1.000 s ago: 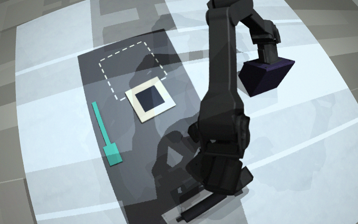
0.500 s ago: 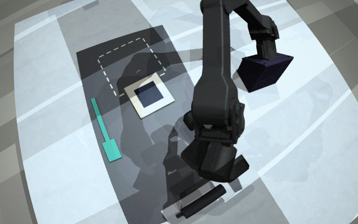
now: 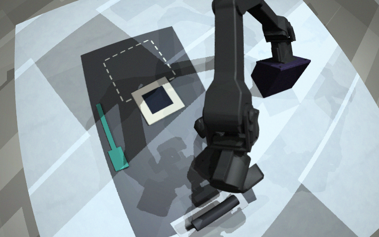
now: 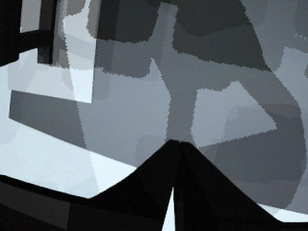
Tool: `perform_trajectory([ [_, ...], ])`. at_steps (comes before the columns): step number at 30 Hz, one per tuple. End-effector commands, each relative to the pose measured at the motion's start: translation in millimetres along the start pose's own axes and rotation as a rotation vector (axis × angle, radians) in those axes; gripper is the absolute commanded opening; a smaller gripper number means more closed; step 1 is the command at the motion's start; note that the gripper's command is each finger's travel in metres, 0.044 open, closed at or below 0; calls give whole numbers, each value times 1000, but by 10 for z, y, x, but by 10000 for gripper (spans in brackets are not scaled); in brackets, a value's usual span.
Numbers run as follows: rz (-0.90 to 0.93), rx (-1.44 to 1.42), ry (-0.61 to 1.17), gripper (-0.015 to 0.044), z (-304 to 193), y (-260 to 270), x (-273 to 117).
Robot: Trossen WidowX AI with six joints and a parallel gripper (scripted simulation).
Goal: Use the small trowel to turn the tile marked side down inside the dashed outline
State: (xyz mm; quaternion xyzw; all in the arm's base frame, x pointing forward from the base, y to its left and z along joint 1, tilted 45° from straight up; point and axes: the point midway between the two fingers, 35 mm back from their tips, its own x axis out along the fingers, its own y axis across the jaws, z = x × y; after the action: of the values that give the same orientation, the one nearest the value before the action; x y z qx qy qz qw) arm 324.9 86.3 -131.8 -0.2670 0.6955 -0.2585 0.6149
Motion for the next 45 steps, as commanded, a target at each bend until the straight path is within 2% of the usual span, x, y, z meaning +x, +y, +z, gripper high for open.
perform_trajectory([
  [1, 0, 0, 0, 0, 0, 0, 0],
  [3, 0, 0, 0, 0, 0, 0, 0],
  [7, 0, 0, 0, 100, 0, 0, 0],
  [28, 0, 0, 0, 100, 0, 0, 0],
  [32, 0, 0, 0, 0, 0, 0, 0],
  [45, 0, 0, 0, 0, 0, 0, 0],
])
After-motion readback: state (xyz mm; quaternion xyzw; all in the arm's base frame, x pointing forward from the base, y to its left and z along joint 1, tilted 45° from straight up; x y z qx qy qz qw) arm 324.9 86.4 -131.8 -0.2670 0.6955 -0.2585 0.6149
